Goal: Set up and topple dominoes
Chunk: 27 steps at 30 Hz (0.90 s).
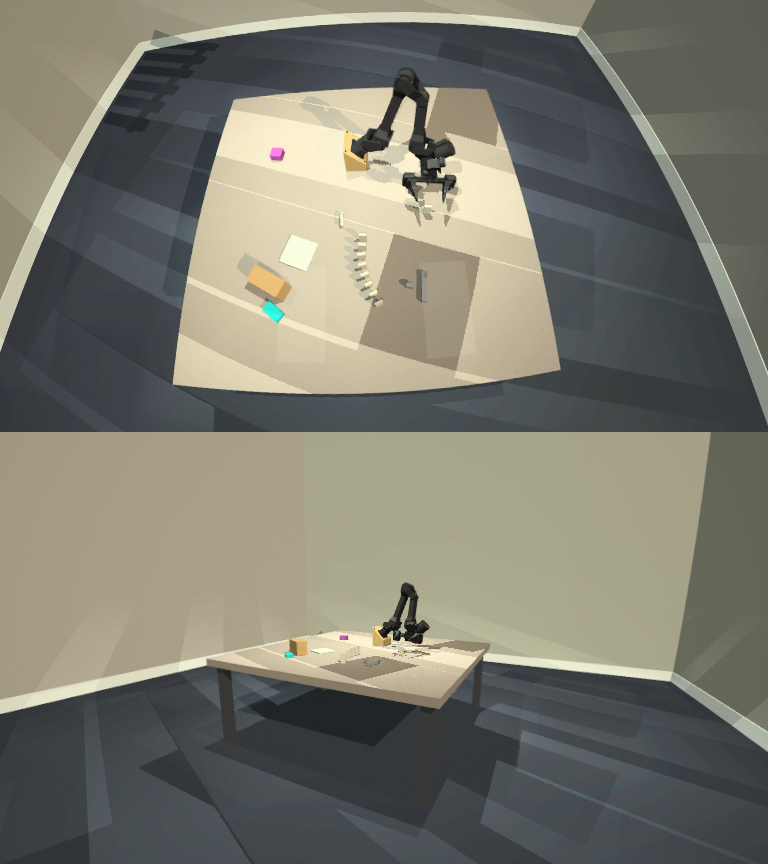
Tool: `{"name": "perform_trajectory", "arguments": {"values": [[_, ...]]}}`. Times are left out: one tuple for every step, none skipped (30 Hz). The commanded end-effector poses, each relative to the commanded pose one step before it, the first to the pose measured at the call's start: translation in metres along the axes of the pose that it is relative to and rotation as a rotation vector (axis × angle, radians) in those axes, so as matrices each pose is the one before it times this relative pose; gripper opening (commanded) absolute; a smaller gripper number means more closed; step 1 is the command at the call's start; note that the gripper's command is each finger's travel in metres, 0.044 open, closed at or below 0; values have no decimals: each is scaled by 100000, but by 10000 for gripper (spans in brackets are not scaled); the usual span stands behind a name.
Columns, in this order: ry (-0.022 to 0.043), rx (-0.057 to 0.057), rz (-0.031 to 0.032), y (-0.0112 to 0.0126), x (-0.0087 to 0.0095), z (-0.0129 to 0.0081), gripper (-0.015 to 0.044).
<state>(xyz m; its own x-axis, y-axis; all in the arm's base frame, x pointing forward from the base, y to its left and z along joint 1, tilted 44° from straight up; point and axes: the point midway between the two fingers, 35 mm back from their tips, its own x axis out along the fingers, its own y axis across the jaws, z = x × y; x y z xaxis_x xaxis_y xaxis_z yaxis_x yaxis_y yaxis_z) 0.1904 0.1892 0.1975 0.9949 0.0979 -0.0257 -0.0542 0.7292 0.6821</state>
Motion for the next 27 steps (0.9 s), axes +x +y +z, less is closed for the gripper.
{"name": "perform_trajectory", "arguments": {"values": [[2574,-6182,-41,550,1538,347,440],[1716,-3459,-140,203,861,138,440],[2033,-3679,-230,148,940,201,440],[2288,-3613,-253,84,916,221,440],[2818,-3708,-143,68,847,151,440],[3527,-3873,47,90,751,19,440],[4610,-4329,224,112,732,-105,440],[6138,-4916,320,61,800,-172,440],[7085,-4722,372,-53,768,-178,440],[7418,-4032,455,-162,653,-158,440],[7729,-3302,611,-251,520,-164,440],[8199,-2522,843,-306,367,-258,440],[8510,-1711,1115,-337,213,-328,440],[8569,-908,1427,-354,61,-340,440],[8535,-115,1796,-348,-94,-354,440],[8463,672,2242,-305,-264,-394,440],[8739,864,2304,-374,-361,-436,440],[8465,1662,2940,-290,-521,-459,440],[8052,2402,3595,-179,-670,-478,440],[7543,3077,4266,-48,-808,-492,440],[6948,3677,4943,103,-932,-500,440],[6538,3802,5624,345,-1010,-564,440],[4088,3007,6722,618,-1078,-163,440],[2939,2589,4455,452,-730,-258,440],[2895,2655,1731,149,-346,-514,440],[1088,1091,1256,137,-211,-163,440],[1142,1213,1545,177,-253,-166,440]]}}
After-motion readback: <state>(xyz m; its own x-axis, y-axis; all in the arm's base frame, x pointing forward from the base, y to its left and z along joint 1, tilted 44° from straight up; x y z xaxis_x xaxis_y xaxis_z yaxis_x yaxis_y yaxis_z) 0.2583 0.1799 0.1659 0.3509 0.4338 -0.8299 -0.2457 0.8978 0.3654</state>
